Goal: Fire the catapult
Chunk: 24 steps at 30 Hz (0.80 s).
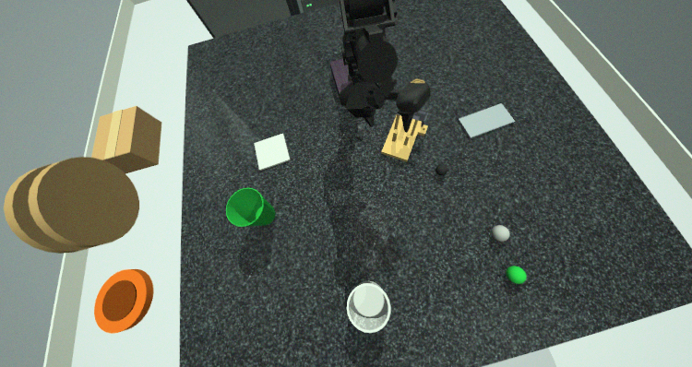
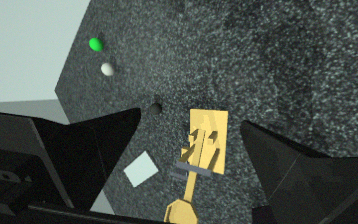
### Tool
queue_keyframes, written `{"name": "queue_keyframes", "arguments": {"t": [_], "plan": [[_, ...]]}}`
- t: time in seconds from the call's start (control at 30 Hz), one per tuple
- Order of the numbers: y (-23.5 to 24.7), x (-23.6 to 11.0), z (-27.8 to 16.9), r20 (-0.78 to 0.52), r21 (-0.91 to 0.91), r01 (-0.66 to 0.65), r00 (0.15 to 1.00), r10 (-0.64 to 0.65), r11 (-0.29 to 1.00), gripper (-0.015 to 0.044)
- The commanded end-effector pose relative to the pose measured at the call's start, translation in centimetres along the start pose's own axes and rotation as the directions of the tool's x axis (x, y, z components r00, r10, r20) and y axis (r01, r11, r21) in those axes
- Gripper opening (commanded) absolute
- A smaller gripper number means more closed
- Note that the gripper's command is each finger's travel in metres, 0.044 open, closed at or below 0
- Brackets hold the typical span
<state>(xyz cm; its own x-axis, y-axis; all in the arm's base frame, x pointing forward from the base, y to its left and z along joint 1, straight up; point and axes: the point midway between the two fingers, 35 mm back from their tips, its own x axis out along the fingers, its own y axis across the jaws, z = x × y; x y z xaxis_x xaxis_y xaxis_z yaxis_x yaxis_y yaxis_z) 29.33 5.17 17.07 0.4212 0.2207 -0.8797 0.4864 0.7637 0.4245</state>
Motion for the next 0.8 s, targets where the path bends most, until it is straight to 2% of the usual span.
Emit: {"name": "queue_keyframes", "arguments": {"t": [0.0, 0.17, 0.37, 0.5, 0.77], "plan": [[0.7, 0.9, -2.7, -0.079, -0.023, 0.083, 0.993, -0.084, 0.996, 0.0440], [1.2, 1.8, -6.8, -0.166, -0.088, 0.206, 0.962, -0.218, 0.975, 0.0440], [0.8, 2.0, -10.7, -0.205, -0.194, 0.350, 0.899, -0.387, 0.916, 0.0440], [0.7, 1.9, -11.2, -0.205, -0.208, 0.366, 0.890, -0.406, 0.907, 0.0440], [0.7, 1.9, -11.2, -0.205, -0.208, 0.366, 0.890, -0.406, 0.907, 0.0230]]}}
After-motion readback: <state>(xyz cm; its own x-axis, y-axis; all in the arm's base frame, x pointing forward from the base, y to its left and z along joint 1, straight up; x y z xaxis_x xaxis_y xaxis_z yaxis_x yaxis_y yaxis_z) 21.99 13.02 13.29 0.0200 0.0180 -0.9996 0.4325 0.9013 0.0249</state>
